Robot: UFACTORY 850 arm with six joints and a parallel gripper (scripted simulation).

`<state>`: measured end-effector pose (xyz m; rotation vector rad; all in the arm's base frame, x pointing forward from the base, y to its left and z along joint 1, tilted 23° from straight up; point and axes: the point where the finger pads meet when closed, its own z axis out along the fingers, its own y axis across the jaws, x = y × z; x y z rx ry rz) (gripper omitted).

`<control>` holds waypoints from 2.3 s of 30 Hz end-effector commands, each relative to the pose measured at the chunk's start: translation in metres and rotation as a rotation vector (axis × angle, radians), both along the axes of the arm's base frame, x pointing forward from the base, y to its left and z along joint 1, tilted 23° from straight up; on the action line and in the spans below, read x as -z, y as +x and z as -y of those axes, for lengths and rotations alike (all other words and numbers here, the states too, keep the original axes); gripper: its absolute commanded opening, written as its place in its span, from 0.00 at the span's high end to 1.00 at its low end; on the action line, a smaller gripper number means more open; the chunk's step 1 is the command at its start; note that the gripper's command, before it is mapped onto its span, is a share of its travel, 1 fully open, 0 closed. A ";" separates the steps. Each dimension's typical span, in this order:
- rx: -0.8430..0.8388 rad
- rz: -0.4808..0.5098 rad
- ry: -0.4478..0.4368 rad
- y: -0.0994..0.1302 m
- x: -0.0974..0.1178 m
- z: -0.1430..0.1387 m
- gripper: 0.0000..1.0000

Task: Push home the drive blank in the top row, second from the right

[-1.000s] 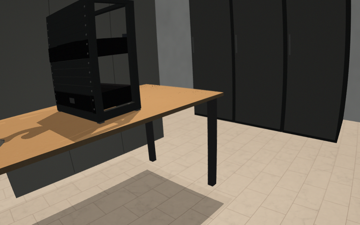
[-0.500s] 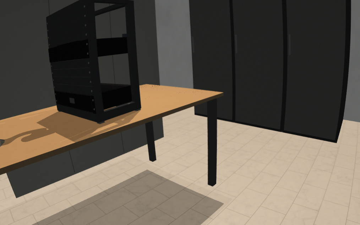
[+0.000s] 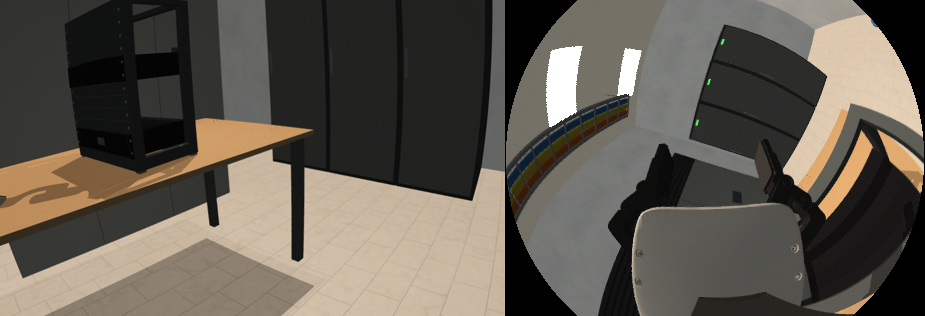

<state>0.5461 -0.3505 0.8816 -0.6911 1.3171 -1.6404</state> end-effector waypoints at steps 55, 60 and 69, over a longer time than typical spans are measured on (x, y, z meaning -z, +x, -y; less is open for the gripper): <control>0.531 -0.354 1.125 -0.216 0.398 0.158 0.00; 0.544 -0.376 1.234 -0.229 0.431 0.146 0.00; 0.556 -0.403 1.415 -0.248 0.480 0.122 0.00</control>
